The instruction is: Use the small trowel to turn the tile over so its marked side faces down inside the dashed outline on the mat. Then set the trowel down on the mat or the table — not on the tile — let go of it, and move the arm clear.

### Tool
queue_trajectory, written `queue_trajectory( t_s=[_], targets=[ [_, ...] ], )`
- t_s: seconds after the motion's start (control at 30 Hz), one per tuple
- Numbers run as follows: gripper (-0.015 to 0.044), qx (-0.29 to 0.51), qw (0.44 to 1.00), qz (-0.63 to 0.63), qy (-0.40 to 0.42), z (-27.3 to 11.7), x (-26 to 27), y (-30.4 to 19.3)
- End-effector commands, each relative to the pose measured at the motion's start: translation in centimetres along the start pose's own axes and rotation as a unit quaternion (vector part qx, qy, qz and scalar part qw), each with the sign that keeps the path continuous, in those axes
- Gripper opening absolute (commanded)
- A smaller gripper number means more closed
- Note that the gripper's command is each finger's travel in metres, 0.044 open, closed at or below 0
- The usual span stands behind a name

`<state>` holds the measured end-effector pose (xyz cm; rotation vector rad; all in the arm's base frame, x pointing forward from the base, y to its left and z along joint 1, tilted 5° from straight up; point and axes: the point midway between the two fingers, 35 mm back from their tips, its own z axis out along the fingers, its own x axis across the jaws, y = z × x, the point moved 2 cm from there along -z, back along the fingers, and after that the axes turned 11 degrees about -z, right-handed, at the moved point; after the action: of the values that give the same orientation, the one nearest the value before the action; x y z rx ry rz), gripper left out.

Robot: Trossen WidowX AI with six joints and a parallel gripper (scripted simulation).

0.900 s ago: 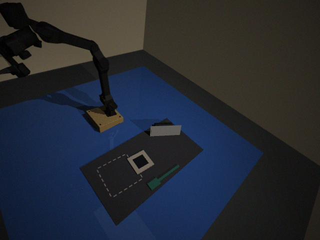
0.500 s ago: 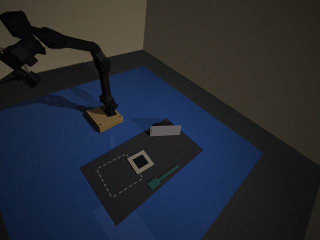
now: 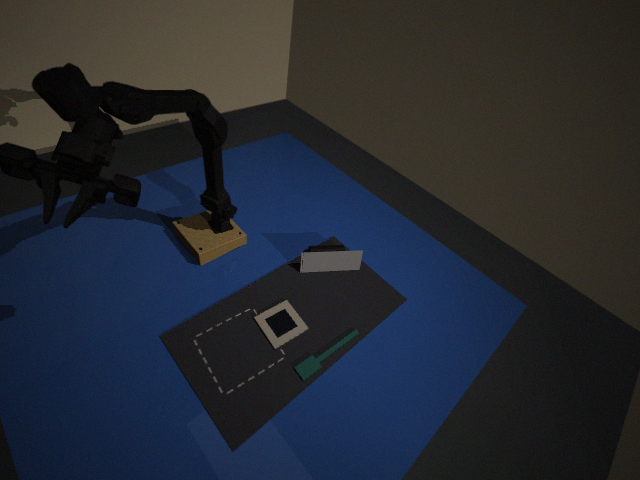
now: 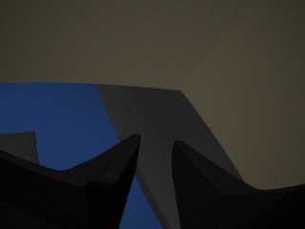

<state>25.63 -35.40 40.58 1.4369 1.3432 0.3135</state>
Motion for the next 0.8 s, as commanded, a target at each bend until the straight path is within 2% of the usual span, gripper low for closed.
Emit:
queue_trajectory(
  t_s=[0.0,0.4,0.77],
  targets=[
    [0.0100,0.007,0.997,0.062,0.042,1.3,3.6,0.6],
    [0.0100,0.056,0.961,0.222,0.154,3.3,14.1,2.3],
    [0.0100,0.146,0.896,0.357,0.219,3.6,23.5,2.8]
  ],
)
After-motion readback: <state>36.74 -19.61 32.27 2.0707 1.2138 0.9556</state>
